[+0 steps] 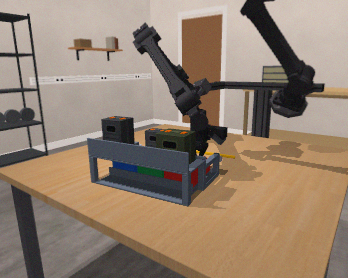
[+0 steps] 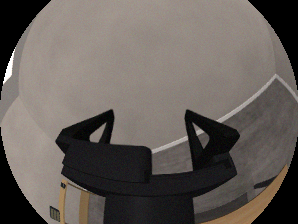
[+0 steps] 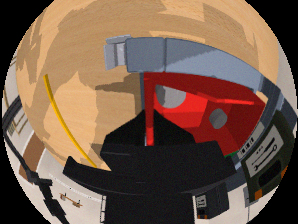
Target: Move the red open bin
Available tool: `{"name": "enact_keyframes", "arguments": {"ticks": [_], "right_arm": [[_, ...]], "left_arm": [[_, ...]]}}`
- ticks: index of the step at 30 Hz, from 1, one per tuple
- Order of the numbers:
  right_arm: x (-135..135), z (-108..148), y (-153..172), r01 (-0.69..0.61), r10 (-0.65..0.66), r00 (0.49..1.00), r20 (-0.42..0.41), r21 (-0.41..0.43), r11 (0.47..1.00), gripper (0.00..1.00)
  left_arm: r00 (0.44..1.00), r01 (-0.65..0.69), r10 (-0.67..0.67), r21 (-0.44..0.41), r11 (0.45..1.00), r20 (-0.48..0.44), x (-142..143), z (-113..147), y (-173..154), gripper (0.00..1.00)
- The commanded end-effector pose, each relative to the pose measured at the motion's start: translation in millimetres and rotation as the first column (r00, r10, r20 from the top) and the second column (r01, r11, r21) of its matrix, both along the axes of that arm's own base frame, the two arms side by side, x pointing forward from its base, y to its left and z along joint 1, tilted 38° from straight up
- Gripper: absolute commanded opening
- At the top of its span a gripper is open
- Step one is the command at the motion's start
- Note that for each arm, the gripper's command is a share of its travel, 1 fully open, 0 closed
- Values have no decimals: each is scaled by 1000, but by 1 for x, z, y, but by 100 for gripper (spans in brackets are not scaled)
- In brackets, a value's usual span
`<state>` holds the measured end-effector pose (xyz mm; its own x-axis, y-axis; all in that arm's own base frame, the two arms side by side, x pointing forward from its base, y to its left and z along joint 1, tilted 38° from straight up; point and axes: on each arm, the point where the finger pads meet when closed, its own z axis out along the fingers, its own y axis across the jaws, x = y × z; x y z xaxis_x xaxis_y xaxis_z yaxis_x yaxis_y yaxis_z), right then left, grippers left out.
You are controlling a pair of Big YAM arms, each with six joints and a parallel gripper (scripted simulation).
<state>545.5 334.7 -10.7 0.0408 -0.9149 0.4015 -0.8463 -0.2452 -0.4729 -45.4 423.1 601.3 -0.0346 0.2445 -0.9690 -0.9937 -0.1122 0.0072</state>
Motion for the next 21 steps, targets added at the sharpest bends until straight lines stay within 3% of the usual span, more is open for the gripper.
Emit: {"name": "enact_keyframes", "arguments": {"ticks": [1, 21], "right_arm": [[-22, 26, 24, -29, 29, 999, 13, 14, 999, 0], [-27, 30, 29, -36, 36, 999, 13, 18, 999, 0]], "left_arm": [[1000, -6, 6, 52, 999, 1, -3, 37, -14, 100], [1000, -6, 6, 52, 999, 1, -3, 37, -14, 100]]}}
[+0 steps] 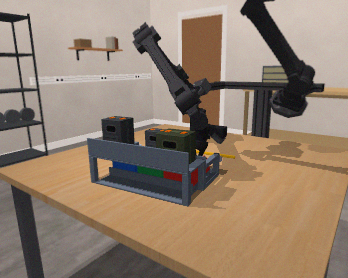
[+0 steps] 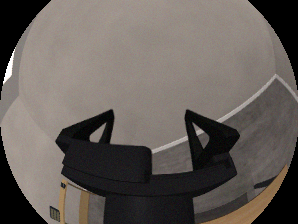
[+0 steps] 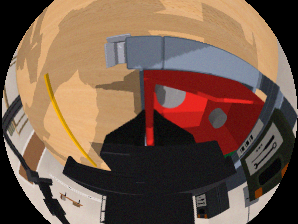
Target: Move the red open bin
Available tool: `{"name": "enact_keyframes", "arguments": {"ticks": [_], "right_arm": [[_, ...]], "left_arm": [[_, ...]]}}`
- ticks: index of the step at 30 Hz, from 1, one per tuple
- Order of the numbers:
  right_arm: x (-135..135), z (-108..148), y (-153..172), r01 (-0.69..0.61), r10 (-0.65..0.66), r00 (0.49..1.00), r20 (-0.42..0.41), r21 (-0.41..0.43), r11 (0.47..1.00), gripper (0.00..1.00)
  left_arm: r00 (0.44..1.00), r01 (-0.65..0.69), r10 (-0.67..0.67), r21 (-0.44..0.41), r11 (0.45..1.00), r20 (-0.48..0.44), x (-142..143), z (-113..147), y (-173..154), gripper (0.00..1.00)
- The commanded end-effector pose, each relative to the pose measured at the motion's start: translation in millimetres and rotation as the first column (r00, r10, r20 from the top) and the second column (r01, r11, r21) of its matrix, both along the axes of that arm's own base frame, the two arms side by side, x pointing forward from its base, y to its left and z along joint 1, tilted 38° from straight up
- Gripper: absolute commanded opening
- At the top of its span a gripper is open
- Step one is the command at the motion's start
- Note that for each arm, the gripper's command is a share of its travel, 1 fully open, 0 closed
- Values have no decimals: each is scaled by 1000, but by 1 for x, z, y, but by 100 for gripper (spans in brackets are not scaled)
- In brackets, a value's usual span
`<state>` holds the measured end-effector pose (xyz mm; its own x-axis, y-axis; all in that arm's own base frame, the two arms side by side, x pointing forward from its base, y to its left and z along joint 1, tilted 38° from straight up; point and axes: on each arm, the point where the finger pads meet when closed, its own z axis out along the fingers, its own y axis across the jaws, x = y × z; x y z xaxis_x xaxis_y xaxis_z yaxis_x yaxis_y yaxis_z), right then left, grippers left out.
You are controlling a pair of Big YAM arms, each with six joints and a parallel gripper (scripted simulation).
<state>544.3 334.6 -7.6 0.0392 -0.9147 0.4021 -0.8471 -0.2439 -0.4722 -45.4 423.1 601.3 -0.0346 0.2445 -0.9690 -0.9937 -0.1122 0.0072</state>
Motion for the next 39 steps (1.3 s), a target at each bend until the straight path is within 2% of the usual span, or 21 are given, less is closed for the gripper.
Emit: {"name": "enact_keyframes", "arguments": {"ticks": [1, 10, 11, 12, 39], "right_arm": [[-26, 27, 29, -38, 38, 999, 13, 18, 999, 0], [-29, 29, 33, -44, 44, 999, 13, 21, 999, 0], [-19, 43, 44, -45, 43, 998, 40, 46, 998, 0], [-18, 44, 45, -45, 43, 998, 42, 47, 998, 0], [-4, 54, 49, -62, 57, 995, 79, 65, 996, 0]], "left_arm": [[1000, -6, 6, 52, 999, 1, -3, 37, -14, 100], [1000, -6, 6, 52, 999, 1, -3, 37, -14, 100], [1000, -6, 6, 52, 999, 1, -3, 37, -14, 100], [1000, -6, 6, 52, 999, 1, -3, 37, -14, 100], [1000, -6, 6, 52, 999, 1, -3, 37, -14, 100]]}}
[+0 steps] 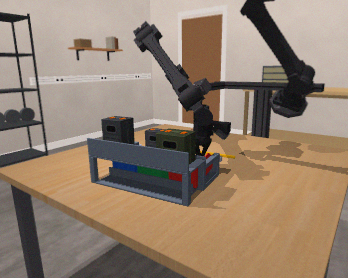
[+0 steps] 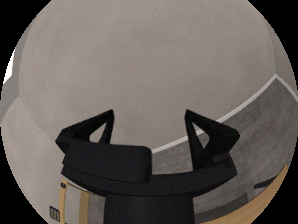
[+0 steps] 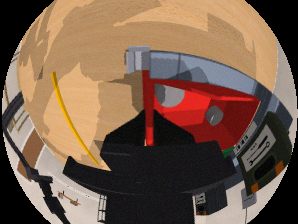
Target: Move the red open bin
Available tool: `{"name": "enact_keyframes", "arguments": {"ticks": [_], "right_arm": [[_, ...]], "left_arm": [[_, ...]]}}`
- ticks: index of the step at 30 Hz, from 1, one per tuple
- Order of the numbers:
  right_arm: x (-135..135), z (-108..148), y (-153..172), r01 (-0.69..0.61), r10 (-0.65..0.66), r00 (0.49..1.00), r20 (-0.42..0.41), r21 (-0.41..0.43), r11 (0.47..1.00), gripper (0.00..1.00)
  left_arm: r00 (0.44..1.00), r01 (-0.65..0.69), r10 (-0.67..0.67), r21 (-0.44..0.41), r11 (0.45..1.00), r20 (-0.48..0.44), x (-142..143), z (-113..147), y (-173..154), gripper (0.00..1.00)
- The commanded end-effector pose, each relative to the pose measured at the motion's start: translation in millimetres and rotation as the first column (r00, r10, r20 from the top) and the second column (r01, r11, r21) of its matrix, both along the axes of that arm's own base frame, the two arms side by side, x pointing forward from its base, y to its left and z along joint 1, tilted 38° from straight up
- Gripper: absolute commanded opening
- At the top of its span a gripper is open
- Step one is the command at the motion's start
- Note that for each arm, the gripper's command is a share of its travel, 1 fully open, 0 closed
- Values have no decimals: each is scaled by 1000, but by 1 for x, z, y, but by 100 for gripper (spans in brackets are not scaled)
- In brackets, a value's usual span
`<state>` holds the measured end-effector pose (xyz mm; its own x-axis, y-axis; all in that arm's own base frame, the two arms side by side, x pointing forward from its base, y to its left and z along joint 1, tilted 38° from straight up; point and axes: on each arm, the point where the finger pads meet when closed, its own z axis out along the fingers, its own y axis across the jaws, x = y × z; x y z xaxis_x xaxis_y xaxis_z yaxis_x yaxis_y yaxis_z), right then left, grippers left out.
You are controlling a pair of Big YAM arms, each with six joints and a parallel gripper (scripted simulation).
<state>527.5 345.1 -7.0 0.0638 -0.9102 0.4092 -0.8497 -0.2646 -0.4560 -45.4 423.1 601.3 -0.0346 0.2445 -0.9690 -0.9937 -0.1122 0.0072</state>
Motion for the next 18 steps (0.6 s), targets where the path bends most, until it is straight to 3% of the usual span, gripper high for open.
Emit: {"name": "enact_keyframes", "arguments": {"ticks": [1, 18], "right_arm": [[14, 54, 38, -43, 35, 995, 96, 77, 996, 0], [23, 60, 34, -26, 16, 994, 110, 90, 996, 0]], "left_arm": [[1000, -6, 6, 52, 999, 1, -3, 37, -14, 100], [1000, -6, 6, 52, 999, 1, -3, 37, -14, 100]]}}
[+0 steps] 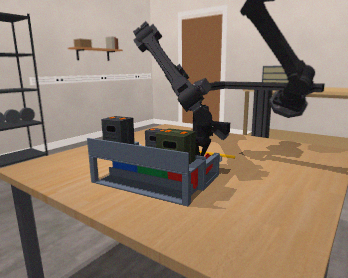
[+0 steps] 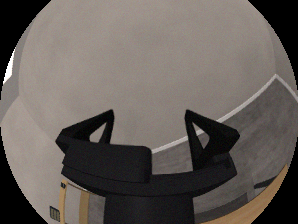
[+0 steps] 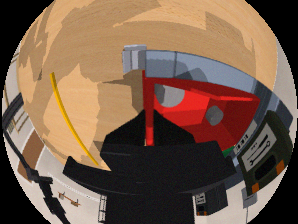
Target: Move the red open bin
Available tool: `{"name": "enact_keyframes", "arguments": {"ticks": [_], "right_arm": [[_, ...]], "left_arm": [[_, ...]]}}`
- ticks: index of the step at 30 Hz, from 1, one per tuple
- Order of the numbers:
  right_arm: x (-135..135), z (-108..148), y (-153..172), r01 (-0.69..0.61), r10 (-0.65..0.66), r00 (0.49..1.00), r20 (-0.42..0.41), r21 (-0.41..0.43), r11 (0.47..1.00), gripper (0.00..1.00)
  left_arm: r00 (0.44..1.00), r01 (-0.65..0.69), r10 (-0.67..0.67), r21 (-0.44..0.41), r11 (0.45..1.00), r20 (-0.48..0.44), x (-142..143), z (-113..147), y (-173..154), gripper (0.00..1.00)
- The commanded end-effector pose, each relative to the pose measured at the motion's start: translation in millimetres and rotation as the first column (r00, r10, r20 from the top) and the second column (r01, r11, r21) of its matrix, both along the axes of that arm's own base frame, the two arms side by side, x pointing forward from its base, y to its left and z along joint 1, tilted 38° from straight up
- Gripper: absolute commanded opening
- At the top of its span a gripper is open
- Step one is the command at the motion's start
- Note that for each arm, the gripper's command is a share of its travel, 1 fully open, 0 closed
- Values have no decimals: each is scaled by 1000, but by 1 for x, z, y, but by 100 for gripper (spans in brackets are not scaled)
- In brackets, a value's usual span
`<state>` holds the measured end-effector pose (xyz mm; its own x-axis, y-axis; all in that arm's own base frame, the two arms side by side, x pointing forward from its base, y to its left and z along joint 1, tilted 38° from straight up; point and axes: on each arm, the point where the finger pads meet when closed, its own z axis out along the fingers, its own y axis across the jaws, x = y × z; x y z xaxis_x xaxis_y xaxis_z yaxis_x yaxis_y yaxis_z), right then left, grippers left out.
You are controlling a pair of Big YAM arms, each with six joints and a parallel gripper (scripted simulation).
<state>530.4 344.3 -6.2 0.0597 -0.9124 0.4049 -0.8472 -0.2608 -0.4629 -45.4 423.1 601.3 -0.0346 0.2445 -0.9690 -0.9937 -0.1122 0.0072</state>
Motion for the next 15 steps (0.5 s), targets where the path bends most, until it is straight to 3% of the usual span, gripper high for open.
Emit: {"name": "enact_keyframes", "arguments": {"ticks": [1, 15], "right_arm": [[21, 60, 33, -26, 17, 994, 105, 86, 996, 0], [25, 64, 34, -24, 13, 994, 113, 92, 995, 0]], "left_arm": [[1000, -6, 6, 52, 999, 1, -3, 37, -14, 100], [1000, -6, 6, 52, 999, 1, -3, 37, -14, 100]]}}
